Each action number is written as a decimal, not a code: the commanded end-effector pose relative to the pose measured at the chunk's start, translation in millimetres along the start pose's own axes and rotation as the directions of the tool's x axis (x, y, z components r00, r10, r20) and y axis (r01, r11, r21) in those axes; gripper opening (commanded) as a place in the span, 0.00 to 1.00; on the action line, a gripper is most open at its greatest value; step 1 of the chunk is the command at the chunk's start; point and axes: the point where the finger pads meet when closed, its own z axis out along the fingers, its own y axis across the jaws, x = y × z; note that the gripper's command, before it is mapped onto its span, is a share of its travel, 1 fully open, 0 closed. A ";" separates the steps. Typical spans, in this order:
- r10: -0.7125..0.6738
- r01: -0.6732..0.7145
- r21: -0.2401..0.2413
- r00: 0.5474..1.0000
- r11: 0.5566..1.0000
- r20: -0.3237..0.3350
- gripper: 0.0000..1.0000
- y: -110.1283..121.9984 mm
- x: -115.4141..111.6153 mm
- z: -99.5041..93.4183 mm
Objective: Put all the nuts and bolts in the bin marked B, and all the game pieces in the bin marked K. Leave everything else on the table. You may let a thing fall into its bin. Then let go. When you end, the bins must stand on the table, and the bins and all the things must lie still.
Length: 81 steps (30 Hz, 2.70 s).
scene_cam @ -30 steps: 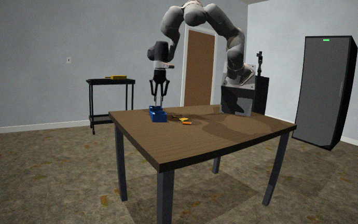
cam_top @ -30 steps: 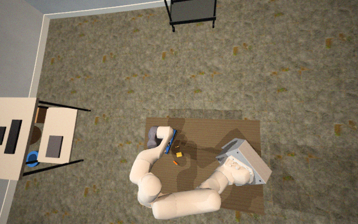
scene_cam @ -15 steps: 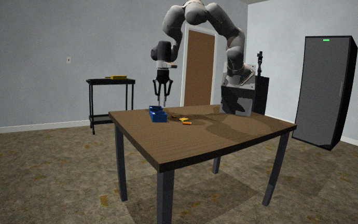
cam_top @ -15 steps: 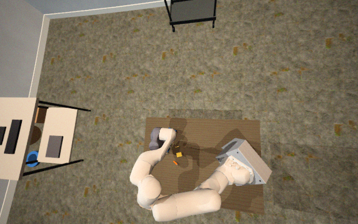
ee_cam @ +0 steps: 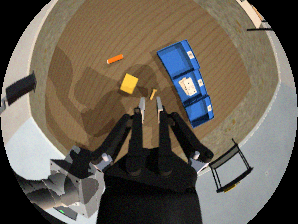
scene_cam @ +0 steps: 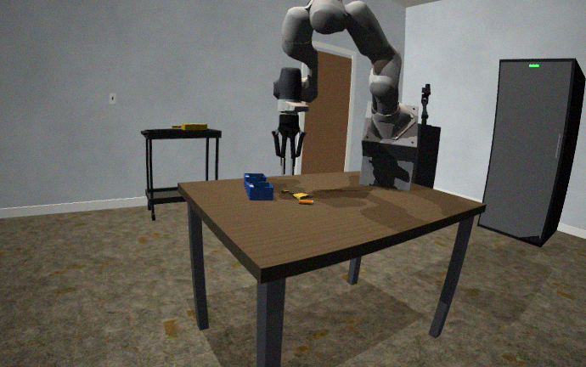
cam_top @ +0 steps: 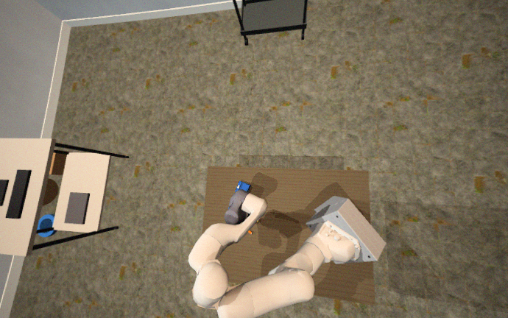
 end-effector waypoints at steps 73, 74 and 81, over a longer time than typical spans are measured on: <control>0.401 -0.401 -0.037 0.916 0.915 -0.007 0.18 7.0 -0.9 46.9; 0.401 -0.401 -0.037 0.916 0.915 -0.007 0.18 7.5 -1.0 50.9; 0.401 -0.401 -0.037 0.916 0.915 -0.007 0.18 8.8 -1.3 59.8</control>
